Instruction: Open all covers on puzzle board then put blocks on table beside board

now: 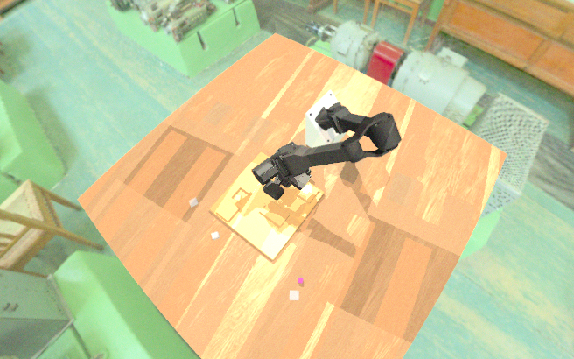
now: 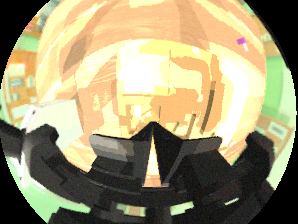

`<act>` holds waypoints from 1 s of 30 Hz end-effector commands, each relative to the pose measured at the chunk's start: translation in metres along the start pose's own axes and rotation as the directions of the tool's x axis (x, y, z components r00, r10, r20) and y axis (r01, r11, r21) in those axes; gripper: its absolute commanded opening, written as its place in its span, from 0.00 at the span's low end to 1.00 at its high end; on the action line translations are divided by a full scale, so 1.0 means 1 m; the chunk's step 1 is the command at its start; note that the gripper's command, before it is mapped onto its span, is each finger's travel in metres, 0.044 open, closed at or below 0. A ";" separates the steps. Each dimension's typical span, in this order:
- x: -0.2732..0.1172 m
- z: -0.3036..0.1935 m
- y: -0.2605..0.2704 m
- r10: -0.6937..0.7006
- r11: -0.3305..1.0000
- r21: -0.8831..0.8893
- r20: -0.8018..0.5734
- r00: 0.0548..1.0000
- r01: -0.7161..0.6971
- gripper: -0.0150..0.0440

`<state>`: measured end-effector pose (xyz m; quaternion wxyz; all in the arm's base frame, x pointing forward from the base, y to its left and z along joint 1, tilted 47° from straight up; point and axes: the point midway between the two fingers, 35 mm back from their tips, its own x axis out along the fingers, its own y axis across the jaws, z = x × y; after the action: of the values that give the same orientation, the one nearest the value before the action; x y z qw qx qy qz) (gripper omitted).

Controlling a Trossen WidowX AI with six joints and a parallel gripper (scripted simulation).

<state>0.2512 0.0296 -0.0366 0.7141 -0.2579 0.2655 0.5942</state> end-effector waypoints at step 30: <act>0.000 -0.030 0.027 0.003 1.000 -0.002 -0.006 1.000 -0.003 0.25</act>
<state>0.2264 0.0153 -0.0554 0.7145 -0.2599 0.2653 0.5929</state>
